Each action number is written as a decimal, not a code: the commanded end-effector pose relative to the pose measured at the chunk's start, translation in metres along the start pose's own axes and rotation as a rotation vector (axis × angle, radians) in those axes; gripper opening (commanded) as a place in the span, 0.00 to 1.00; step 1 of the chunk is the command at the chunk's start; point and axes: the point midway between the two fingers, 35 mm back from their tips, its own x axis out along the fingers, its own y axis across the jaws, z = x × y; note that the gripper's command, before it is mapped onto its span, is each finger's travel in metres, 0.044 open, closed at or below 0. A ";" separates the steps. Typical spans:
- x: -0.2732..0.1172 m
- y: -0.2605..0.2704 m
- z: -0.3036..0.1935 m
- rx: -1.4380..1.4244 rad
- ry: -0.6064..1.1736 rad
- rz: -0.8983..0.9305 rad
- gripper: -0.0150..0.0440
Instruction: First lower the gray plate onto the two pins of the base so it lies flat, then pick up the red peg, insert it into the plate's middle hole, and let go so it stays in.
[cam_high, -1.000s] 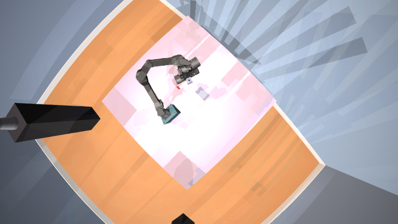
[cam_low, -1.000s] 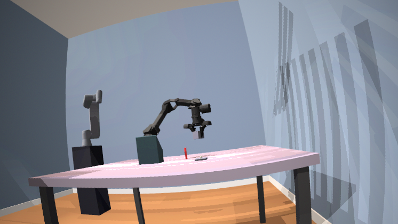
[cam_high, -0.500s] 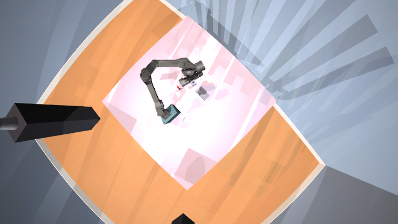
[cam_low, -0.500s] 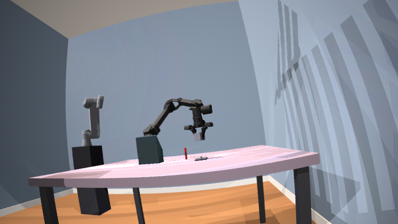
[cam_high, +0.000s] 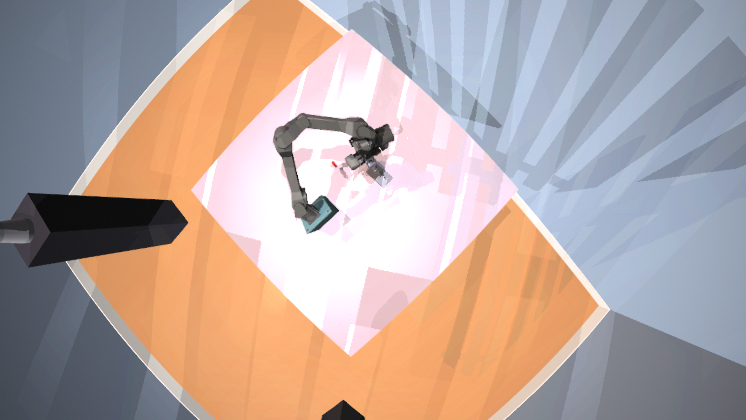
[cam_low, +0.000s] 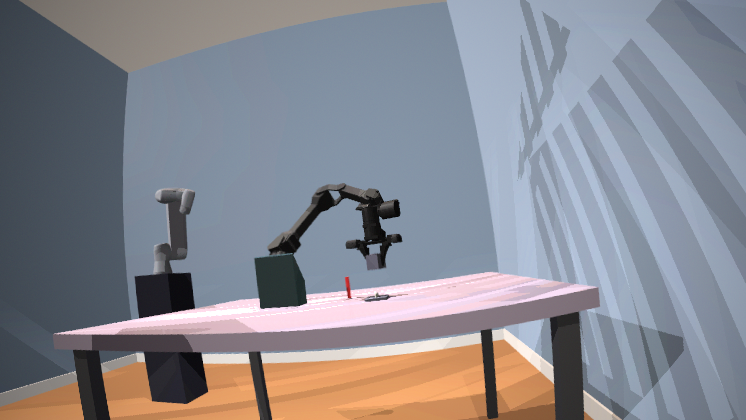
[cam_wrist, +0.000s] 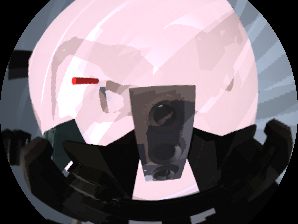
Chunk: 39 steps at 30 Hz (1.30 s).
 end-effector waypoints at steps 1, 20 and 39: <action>0.004 -0.003 -0.011 -0.021 0.004 -0.003 0.25; 0.033 -0.012 -0.066 -0.162 0.008 -0.002 0.25; 0.043 -0.013 -0.085 -0.210 0.009 -0.002 0.25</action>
